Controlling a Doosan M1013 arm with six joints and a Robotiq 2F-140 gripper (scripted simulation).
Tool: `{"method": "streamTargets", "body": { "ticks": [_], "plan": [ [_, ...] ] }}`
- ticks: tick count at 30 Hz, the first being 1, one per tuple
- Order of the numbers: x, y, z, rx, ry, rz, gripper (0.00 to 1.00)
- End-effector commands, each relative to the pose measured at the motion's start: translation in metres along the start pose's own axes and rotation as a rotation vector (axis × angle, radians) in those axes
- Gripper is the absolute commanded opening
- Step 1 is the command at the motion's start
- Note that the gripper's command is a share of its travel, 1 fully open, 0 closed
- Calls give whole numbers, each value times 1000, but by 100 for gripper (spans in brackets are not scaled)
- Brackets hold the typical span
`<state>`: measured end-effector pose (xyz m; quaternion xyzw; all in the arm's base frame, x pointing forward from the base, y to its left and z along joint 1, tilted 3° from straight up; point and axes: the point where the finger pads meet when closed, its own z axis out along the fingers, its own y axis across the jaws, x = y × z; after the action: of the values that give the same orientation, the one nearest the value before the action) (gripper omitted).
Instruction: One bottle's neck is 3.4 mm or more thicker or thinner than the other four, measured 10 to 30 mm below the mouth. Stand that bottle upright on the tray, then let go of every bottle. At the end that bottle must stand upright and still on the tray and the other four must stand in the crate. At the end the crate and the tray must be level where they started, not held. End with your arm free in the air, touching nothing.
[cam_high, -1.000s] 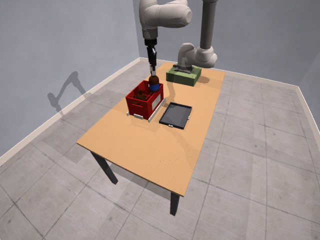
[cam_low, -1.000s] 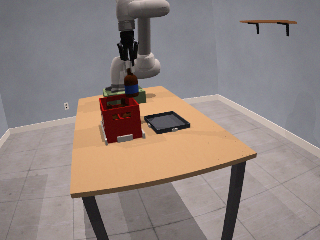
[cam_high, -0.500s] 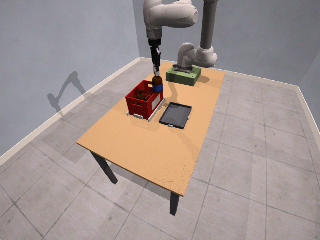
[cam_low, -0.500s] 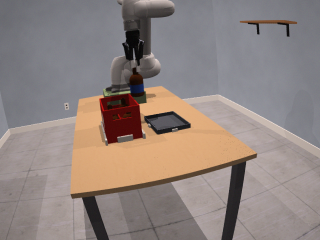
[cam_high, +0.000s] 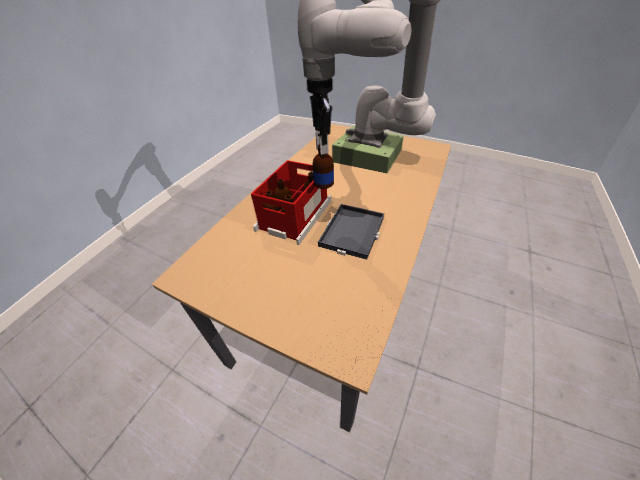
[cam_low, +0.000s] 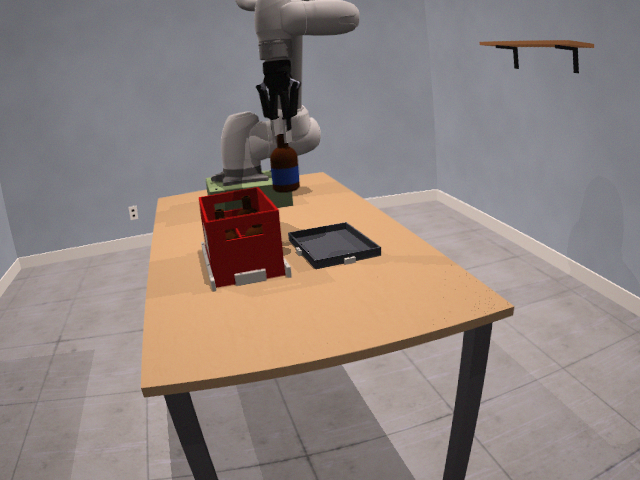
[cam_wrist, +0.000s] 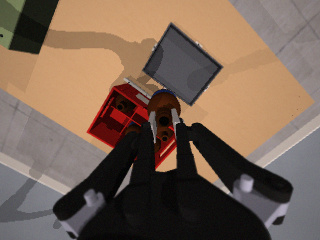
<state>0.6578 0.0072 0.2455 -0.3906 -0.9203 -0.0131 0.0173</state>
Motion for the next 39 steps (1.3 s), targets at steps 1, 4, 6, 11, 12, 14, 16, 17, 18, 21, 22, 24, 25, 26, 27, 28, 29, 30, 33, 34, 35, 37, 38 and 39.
{"method": "streamTargets", "body": {
  "ticks": [1, 4, 6, 11, 12, 14, 16, 17, 18, 21, 22, 24, 25, 26, 27, 28, 29, 30, 33, 34, 35, 37, 38, 39],
  "plan": [
    [9, 7, -2, 0, 3, 2, 0],
    [14, 12, -2, 0, 3, 2, 0],
    [18, 16, -2, 0, 3, 2, 0],
    [26, 25, -2, 0, 3, 2, 0],
    [28, 26, -2, 0, 3, 2, 0],
    [29, 28, -2, 0, 3, 2, 0],
    [31, 30, -2, 0, 3, 2, 0],
    [32, 31, -2, 0, 3, 2, 0],
    [34, 33, -2, 0, 3, 2, 0],
    [38, 38, -2, 0, 3, 2, 0],
    [40, 39, -2, 0, 3, 2, 0],
    [43, 43, -2, 0, 3, 2, 0],
    [44, 44, -2, 0, 3, 2, 0],
    [46, 46, -2, 0, 3, 2, 0],
    [47, 47, -2, 0, 3, 2, 0],
    [48, 48, -2, 0, 3, 2, 0],
    [50, 50, -2, 0, 3, 2, 0],
    [51, 51, -2, 0, 3, 2, 0],
    [52, 53, -2, 0, 3, 2, 0],
    [54, 54, -2, 0, 3, 2, 0],
    [55, 55, -2, 0, 3, 2, 0],
    [57, 58, -2, 0, 3, 2, 0],
    [58, 59, -2, 0, 3, 2, 0],
    [59, 60, -2, 0, 3, 2, 0]
  ]
}}
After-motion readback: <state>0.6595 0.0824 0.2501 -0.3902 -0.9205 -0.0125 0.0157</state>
